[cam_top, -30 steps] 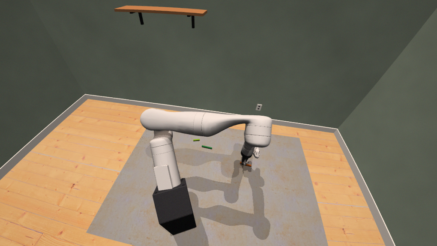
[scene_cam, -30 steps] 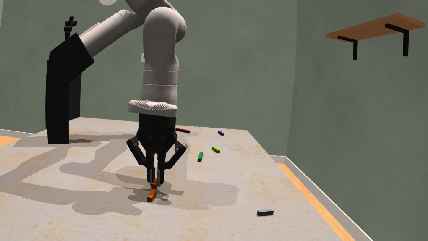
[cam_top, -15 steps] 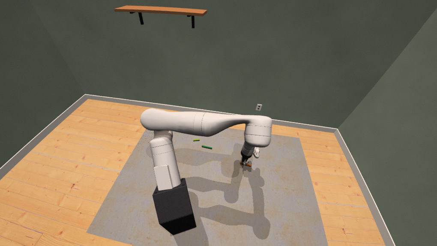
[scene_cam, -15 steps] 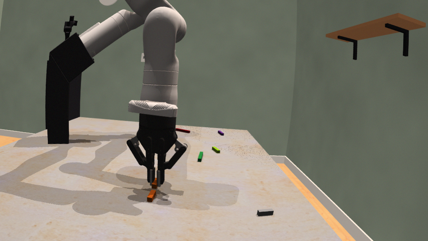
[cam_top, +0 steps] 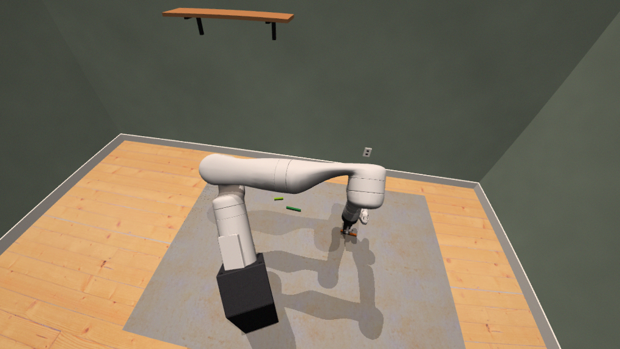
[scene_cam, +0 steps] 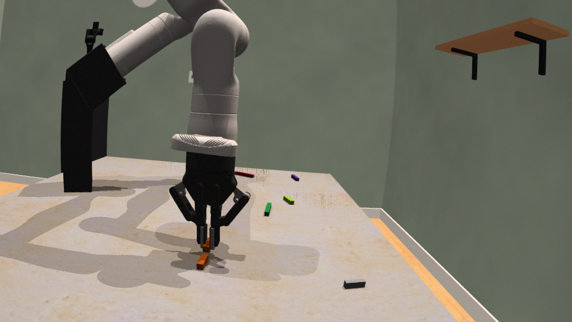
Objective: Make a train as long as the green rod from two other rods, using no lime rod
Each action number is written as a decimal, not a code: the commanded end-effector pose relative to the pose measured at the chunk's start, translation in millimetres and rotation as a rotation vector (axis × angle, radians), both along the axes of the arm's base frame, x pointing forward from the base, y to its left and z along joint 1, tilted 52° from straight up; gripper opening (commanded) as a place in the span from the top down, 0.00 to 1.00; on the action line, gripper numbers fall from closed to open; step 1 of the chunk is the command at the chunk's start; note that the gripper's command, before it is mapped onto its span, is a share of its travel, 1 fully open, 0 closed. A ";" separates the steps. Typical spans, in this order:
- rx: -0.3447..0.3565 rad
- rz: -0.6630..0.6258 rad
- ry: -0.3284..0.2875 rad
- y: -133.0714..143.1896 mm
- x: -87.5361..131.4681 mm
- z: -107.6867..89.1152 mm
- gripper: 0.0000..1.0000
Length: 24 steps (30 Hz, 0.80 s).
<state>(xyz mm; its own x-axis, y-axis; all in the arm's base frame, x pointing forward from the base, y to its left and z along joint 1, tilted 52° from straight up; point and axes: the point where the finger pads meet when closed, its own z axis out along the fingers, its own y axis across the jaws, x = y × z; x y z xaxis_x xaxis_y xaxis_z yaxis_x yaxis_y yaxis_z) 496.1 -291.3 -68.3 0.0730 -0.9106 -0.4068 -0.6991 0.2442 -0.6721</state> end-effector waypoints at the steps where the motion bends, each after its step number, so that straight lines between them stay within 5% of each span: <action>1: -0.001 -0.001 0.000 -0.7 0.4 -0.1 0.95; 24: -0.001 -0.001 0.000 2.8 7.8 -6.5 0.95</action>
